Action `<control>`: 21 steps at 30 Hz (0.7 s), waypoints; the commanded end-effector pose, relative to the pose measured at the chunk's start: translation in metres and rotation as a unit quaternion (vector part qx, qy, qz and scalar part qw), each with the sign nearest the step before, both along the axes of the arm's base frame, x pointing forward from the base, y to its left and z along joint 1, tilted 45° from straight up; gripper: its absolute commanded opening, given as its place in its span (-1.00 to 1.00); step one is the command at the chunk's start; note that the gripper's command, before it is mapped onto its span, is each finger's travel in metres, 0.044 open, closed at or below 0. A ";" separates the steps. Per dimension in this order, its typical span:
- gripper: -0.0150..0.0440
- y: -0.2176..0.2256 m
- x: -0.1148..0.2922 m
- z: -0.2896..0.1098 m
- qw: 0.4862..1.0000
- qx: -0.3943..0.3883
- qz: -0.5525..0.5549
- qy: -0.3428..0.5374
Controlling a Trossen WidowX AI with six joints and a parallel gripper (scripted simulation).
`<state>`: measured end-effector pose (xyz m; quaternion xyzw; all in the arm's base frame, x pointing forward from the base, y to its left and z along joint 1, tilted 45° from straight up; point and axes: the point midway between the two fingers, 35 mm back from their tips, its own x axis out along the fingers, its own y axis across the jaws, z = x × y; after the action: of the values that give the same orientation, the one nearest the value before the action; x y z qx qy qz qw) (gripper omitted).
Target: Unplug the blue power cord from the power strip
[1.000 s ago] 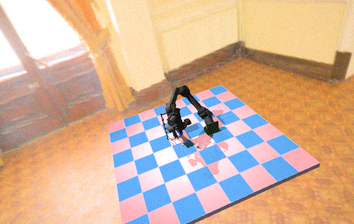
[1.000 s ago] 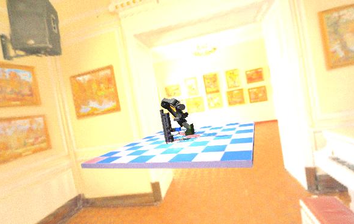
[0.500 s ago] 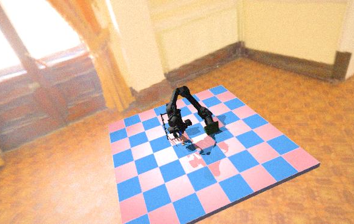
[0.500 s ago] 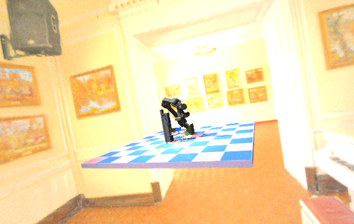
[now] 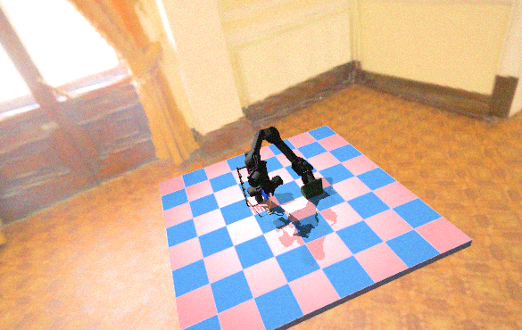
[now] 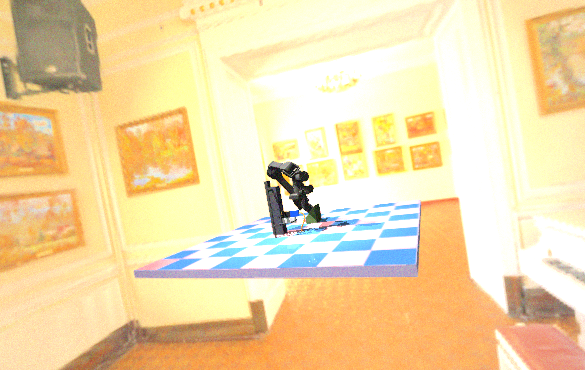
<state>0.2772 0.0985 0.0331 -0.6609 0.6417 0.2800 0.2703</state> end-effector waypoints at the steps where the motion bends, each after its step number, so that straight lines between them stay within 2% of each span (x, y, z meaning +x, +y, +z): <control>1: 0.76 0.000 0.000 0.000 1.000 0.000 0.000 0.000; 4: 1.00 0.002 0.000 -0.001 1.000 0.000 0.000 0.000; 11: 1.00 0.050 -0.001 -0.032 1.000 0.002 0.000 -0.001; 21: 1.00 0.052 -0.002 -0.033 1.000 0.002 -0.001 -0.001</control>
<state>0.2748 0.1481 0.0007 -0.6627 0.6401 0.2811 0.2685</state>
